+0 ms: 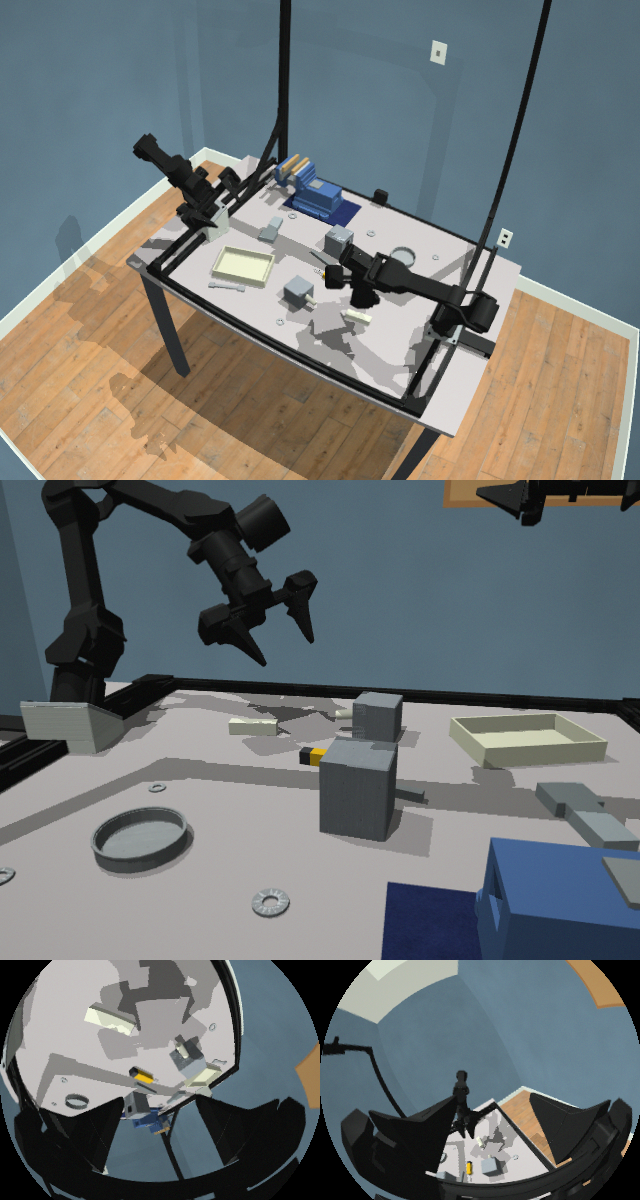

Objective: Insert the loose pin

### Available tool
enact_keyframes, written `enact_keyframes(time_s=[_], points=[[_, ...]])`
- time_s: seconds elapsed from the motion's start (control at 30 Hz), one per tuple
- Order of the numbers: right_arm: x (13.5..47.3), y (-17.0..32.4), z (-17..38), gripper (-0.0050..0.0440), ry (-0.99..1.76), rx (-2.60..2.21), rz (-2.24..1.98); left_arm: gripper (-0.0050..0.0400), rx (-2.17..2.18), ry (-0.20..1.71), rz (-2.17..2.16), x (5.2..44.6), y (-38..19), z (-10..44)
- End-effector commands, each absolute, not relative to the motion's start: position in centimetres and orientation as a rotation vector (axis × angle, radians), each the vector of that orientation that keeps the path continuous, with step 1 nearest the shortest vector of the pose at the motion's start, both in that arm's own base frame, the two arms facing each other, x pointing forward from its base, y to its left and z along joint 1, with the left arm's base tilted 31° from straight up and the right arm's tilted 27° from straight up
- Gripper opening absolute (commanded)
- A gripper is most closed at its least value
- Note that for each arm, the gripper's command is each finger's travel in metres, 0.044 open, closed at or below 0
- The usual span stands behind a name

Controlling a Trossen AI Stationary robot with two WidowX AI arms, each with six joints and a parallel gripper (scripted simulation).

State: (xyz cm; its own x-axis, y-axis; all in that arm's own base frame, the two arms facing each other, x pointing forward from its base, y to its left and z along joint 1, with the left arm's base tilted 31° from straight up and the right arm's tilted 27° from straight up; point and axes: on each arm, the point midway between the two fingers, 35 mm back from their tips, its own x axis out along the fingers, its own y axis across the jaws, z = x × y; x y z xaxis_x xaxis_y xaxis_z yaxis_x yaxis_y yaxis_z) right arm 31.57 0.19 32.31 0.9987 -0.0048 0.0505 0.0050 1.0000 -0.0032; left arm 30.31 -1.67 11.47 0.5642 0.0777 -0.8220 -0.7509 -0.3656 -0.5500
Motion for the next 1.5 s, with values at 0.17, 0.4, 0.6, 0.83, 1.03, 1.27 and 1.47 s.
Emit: enact_keyframes(time_s=[0.17,0.4,0.6,0.83,1.03,1.27,1.47], points=[[30.6,4.2,33.3,0.0400,-0.049,-0.084,-0.008,0.0400,-1.319,0.665,0.739,33.7,-4.5,8.1],[29.2,6.8,33.9,0.0400,-0.043,-0.143,-0.015,0.0400,-1.014,0.703,0.568,35.4,-7.0,5.6],[26.9,9.4,34.6,0.0400,-0.034,-0.217,-0.024,0.0400,-0.634,0.717,0.372,36.6,-10.2,2.4],[23.7,11.5,35.2,0.0400,-0.020,-0.304,-0.034,0.0400,-0.219,0.691,0.176,36.6,-13.7,-1.2],[21.7,12.2,35.5,0.0400,-0.010,-0.356,-0.041,0.0400,0.020,0.659,0.072,36.1,-15.5,-3.1],[17.6,13.3,35.8,0.0400,0.003,-0.443,-0.023,0.0400,0.432,0.589,-0.052,34.6,-17.0,-6.6],[15.7,13.8,35.7,0.0400,0.000,-0.472,0.000,0.0400,0.581,0.568,-0.072,34.0,-16.6,-7.9]])
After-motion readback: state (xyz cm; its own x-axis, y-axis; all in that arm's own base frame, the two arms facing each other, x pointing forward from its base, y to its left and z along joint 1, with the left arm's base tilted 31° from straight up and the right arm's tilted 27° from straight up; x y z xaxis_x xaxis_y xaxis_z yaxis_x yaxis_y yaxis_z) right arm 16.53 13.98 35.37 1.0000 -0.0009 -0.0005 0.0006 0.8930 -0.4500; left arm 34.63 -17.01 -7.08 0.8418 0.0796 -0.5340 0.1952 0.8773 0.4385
